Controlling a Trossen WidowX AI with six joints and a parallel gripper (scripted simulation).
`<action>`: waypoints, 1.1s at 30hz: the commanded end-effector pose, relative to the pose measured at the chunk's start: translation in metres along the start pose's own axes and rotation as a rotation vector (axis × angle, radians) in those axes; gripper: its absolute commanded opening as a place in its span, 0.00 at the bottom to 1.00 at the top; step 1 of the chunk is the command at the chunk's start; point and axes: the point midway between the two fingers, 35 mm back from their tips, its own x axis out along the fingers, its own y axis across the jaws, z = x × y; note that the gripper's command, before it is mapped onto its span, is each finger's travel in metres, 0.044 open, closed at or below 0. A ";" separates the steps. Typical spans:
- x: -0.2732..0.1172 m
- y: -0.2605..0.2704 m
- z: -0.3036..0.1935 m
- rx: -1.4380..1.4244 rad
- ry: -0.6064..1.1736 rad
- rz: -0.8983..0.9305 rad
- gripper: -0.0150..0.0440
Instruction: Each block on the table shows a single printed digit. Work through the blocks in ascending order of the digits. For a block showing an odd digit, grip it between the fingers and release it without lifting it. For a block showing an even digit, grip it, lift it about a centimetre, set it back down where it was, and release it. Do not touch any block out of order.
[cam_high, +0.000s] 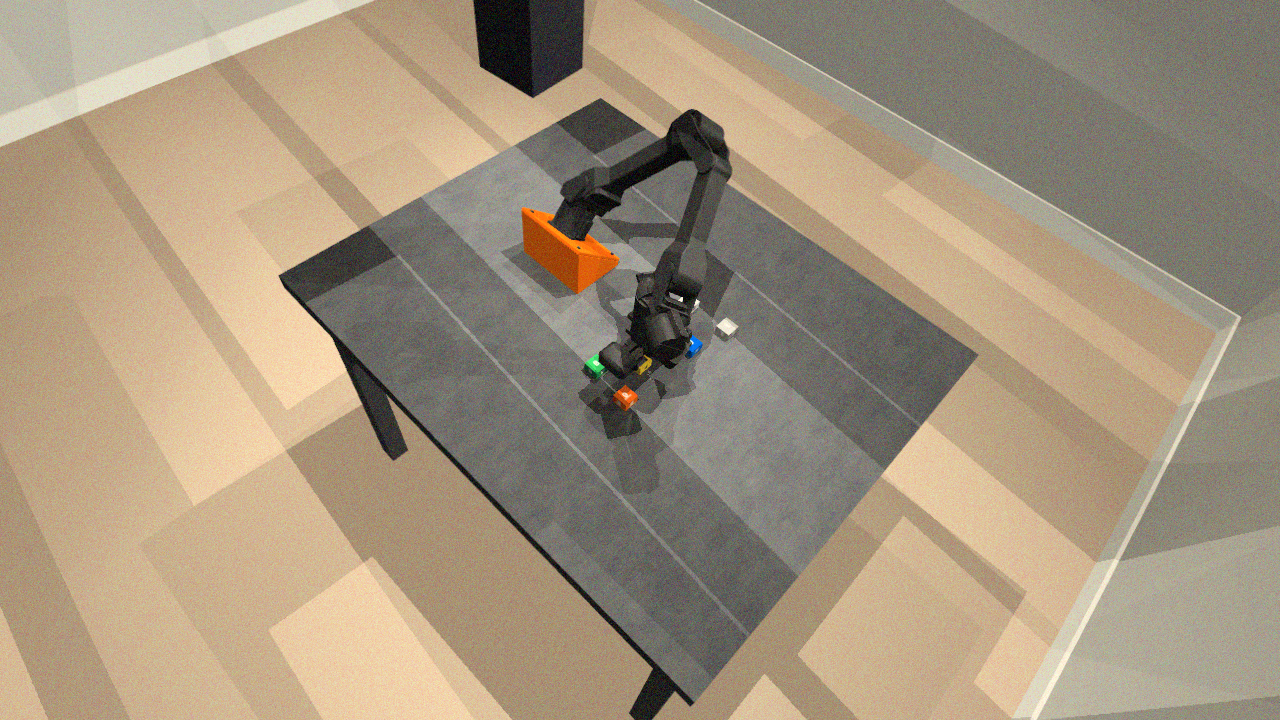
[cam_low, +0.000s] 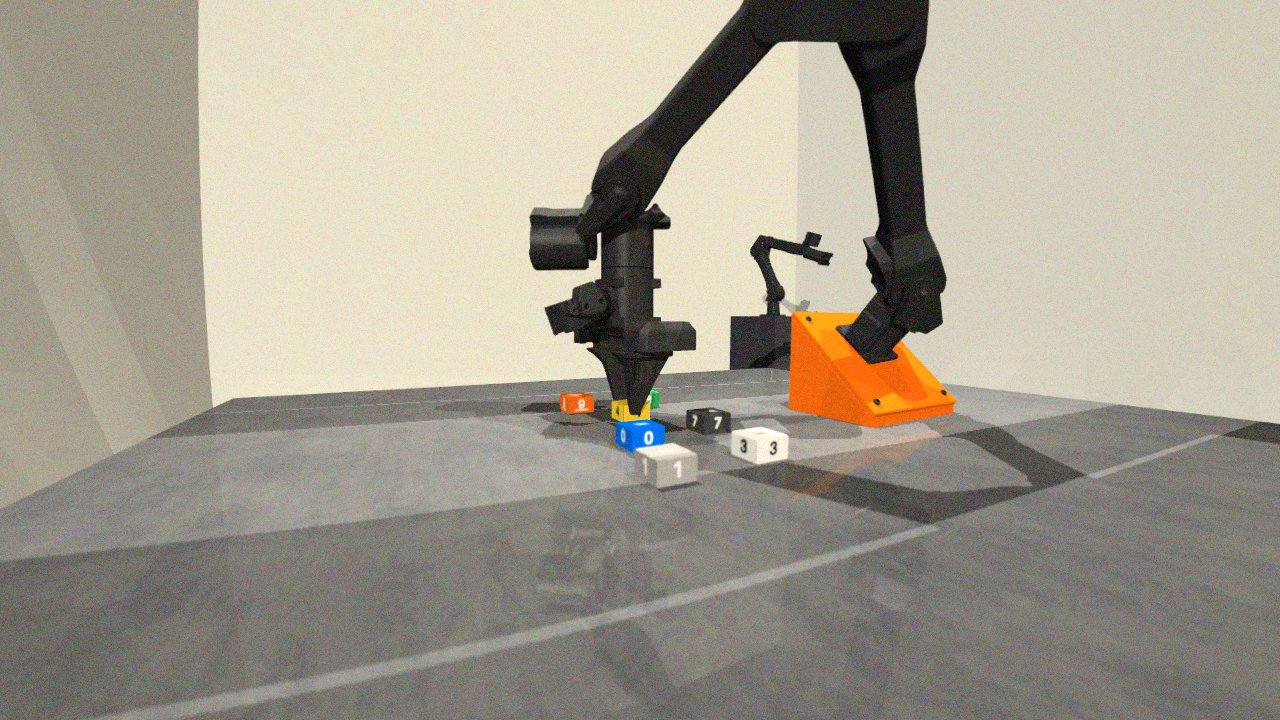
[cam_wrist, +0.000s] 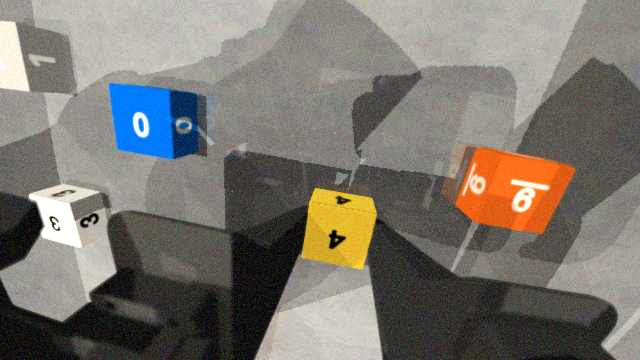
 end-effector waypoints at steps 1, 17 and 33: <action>0.001 0.000 0.000 0.004 -0.003 0.003 0.46; 0.001 0.000 0.000 0.004 -0.003 0.003 0.93; -0.117 -0.001 0.000 0.005 -0.001 -0.001 0.58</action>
